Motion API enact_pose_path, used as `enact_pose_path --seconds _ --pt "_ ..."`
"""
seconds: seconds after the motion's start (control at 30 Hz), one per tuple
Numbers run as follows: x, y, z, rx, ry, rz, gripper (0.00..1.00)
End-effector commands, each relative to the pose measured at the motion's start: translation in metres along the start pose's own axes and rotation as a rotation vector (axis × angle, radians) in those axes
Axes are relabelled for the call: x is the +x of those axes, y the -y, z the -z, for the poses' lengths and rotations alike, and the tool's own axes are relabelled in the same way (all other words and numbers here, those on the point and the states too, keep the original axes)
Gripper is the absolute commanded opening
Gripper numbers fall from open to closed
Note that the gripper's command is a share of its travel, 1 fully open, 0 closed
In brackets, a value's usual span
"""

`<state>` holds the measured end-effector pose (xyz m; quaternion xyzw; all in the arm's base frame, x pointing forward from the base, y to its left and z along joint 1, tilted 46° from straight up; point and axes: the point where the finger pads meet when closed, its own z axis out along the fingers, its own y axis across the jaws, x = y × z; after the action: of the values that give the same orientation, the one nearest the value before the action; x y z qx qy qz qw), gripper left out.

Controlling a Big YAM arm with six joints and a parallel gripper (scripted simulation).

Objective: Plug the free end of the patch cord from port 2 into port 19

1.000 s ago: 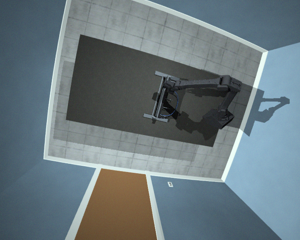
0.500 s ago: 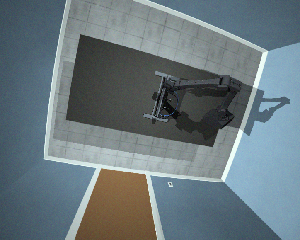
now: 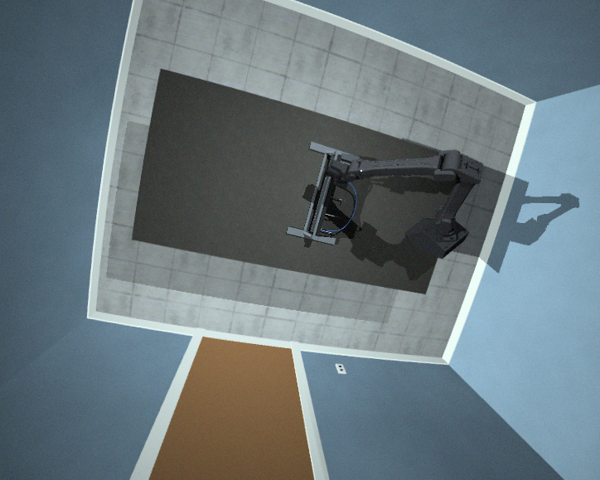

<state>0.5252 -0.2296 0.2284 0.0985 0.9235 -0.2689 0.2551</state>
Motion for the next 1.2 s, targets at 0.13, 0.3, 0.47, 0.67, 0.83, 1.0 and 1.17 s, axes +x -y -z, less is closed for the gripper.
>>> enact_pose_path --seconds 0.13,0.3,0.47,0.67,0.83,1.0,1.17 --pt "-0.062 -0.003 0.032 -0.011 0.141 -0.019 0.0" --pt "-0.062 -0.001 0.034 -0.01 0.145 -0.02 0.0" --pt "-0.028 0.004 0.026 -0.001 0.079 -0.011 0.0" --pt "-0.021 0.006 0.026 0.001 0.073 -0.013 0.0" --pt "-0.017 0.007 0.026 0.001 0.069 -0.013 0.0" --pt "-0.017 0.008 0.026 0.001 0.069 -0.013 0.0" --pt "-0.016 0.008 0.026 0.001 0.069 -0.012 0.0"
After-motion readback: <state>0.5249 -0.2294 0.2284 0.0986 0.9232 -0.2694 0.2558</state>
